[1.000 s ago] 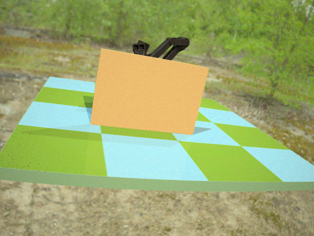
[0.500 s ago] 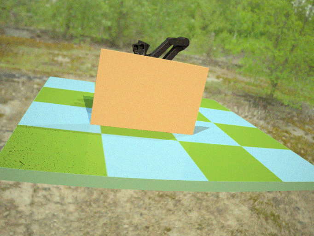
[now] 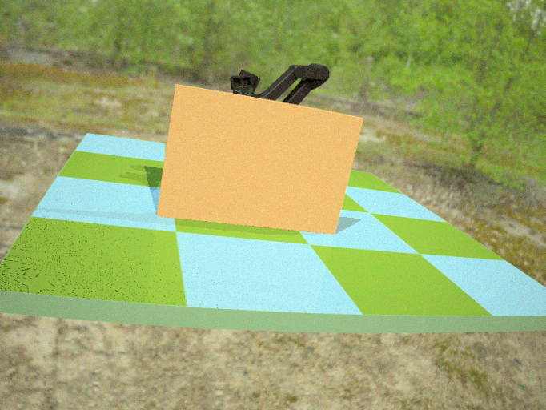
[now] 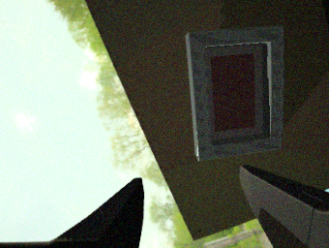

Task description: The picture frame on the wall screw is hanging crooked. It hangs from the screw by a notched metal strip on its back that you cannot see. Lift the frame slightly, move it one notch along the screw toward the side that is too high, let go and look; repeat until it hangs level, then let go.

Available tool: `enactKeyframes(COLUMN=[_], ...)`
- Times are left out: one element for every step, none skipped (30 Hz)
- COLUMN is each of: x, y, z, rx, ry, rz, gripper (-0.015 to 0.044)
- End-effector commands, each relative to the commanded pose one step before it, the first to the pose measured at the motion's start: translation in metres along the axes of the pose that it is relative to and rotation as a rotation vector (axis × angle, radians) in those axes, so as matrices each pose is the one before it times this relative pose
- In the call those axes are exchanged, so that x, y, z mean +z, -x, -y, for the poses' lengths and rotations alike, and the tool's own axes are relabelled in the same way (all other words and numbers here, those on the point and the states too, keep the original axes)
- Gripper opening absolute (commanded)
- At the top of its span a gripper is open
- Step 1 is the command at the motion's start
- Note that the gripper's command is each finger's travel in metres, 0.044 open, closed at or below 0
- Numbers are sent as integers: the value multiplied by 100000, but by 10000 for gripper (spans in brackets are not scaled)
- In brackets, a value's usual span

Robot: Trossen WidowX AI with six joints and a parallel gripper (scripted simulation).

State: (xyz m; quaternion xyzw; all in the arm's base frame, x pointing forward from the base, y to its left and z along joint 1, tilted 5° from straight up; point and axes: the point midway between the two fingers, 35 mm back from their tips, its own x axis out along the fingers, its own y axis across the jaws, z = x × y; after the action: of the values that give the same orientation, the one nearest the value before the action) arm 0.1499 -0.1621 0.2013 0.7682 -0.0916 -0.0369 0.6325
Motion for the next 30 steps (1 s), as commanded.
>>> enactKeyframes(x=[-58, 0, 0, 0, 0, 0, 0, 0, 0, 0, 0, 0, 0, 0, 0, 0, 0, 0, 99, 115, 176, 191, 156, 116, 74, 31, -15, -45, -42, -17], y=[6, 0, 0, 0, 0, 0, 0, 0, 0, 0, 0, 0, 0, 0, 0, 0, 0, 0, -108, -309, -524, -674, -688, -695, -699, -700, -694, -547, -325, -108], z=[20, 0, 0, 0, 0, 0, 0, 0, 0, 0, 0, 0, 0, 0, 0, 0, 0, 0, 19, 117, 222, 328, 383, 434, 484, 531, 574, 485, 302, 103], rx=[-158, 0, 0, 0, 0, 0, 0, 0, 0, 0, 0, 0, 0, 0, 0, 0, 0, 0, 273, 333, 476, 455, 294, 130, -34, -196, -355, -393, -280, -101], ry=[-98, 0, 0, 0, 0, 0, 0, 0, 0, 0, 0, 0, 0, 0, 0, 0, 0, 0, 87, -36, -66, -87, -81, -63, -35, 5, 55, 86, 71, 27], rz=[-371, 0, 0, 0, 0, 0, 0, 0, 0, 0, 0, 0, 0, 0, 0, 0, 0, 0, 322, -133, -187, -177, -117, -62, -13, 30, 67, 75, 54, 19], gripper=[260, 260, 260, 260, 260, 260, 260, 260, 260, 260, 260, 260, 260, 260, 260, 260, 260, 260, 260, 260, 260, 260, 260, 260, 260, 260, 260, 260, 260, 260])
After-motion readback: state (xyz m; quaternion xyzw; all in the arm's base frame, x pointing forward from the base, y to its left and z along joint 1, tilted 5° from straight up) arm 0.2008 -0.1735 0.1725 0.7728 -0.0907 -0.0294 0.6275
